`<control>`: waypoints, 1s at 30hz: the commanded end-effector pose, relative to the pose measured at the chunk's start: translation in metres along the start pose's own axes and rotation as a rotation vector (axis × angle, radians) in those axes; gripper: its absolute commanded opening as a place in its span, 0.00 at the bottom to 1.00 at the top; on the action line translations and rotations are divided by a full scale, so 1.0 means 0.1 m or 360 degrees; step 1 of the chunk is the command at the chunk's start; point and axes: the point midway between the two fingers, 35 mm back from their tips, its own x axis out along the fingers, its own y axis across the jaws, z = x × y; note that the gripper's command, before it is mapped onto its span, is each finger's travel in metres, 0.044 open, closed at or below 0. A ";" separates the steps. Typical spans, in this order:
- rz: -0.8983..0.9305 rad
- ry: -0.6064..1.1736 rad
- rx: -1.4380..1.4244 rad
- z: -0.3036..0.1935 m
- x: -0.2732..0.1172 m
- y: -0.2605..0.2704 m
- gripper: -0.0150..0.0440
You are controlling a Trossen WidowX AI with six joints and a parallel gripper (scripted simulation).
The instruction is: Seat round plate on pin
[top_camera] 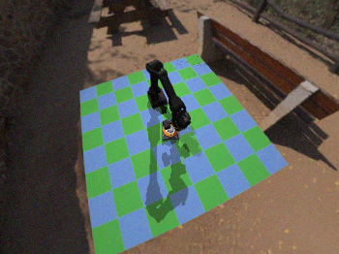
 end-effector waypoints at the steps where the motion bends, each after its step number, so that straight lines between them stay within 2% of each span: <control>1: 0.0000 0.0028 0.0006 -0.08 0.03 -0.01 0.25; 30: -0.0001 0.0030 0.0006 -0.20 0.03 -0.05 0.25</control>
